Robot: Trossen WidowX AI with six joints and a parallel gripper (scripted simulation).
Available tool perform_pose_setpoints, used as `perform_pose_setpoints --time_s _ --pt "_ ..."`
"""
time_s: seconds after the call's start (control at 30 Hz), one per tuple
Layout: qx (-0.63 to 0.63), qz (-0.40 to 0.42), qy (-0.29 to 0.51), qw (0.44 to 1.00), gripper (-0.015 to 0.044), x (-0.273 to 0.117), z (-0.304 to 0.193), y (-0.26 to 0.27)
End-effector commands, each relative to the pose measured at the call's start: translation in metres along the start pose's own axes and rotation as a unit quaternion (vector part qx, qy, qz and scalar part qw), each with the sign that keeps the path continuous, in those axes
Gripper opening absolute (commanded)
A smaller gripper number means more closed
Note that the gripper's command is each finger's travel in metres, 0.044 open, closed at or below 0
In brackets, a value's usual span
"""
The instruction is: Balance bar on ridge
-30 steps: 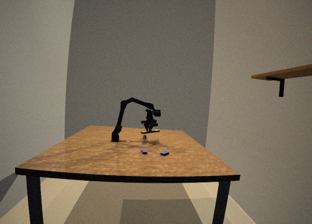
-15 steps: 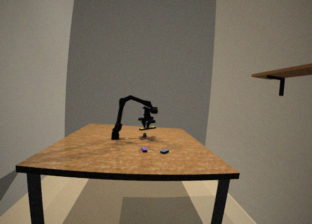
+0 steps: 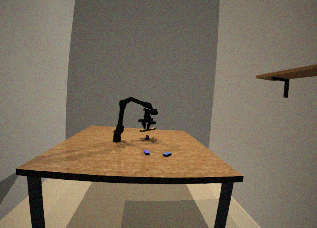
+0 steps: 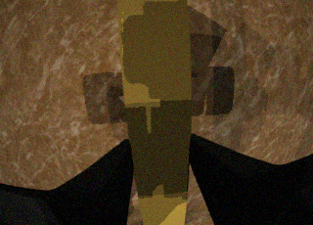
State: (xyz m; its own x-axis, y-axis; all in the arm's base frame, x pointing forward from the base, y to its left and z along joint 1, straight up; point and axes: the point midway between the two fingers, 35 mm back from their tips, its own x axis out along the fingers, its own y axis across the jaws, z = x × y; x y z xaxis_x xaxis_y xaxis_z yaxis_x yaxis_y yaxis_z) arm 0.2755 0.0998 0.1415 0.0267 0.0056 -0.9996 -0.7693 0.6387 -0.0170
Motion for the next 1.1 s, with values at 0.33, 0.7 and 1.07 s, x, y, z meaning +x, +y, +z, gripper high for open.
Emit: perform_pose_setpoints --time_s 0.33,0.7,1.07 --pt "0.0 0.003 0.0 1.0 0.0 0.022 0.001 0.004" --pt "0.0 0.002 0.0 1.0 0.0 0.04 0.0 0.003" --pt "0.0 0.002 0.0 1.0 0.0 0.043 0.0 0.003"
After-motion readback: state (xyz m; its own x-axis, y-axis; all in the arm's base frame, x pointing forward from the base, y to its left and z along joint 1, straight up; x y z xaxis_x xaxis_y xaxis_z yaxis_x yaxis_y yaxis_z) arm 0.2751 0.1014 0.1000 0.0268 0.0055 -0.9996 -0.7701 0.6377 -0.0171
